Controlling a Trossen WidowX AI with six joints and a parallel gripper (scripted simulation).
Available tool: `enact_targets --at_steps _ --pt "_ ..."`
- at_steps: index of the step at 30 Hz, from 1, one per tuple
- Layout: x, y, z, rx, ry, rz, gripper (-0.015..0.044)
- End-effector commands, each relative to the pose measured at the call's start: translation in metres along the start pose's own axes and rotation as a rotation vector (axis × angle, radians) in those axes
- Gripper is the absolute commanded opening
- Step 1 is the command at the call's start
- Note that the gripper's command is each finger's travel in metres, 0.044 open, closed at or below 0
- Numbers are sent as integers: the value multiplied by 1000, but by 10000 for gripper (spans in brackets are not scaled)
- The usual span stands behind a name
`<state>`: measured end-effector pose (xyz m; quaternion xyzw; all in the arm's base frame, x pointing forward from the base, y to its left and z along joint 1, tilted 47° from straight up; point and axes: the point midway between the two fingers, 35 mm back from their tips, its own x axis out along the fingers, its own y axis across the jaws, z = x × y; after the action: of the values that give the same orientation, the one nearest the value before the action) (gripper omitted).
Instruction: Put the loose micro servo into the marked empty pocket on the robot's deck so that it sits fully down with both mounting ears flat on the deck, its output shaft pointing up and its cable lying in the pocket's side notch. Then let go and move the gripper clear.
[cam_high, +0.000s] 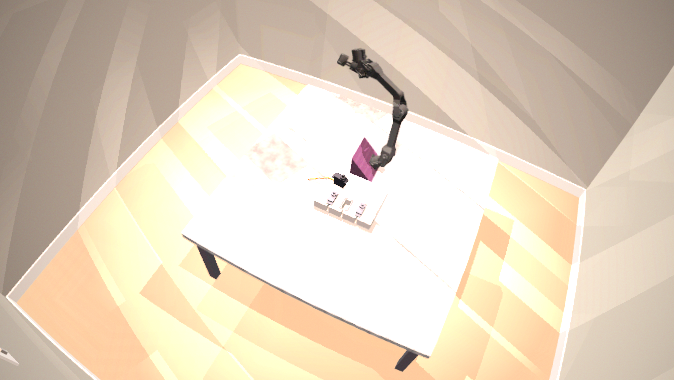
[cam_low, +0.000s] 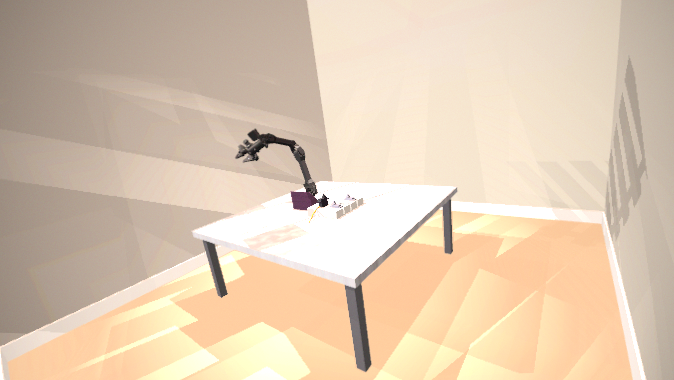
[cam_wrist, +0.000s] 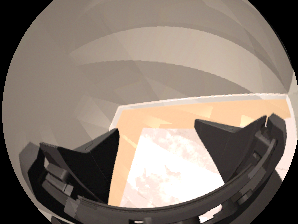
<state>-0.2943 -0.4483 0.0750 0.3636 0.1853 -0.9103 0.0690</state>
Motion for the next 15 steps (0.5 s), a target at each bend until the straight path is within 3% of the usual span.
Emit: enact_targets --at_steps 1,6,15 --pt "-1 1 -1 -4 3 3 426" --pt "-15 20 -26 -73 55 58 440" --pt "-66 62 -110 -292 228 203 440"
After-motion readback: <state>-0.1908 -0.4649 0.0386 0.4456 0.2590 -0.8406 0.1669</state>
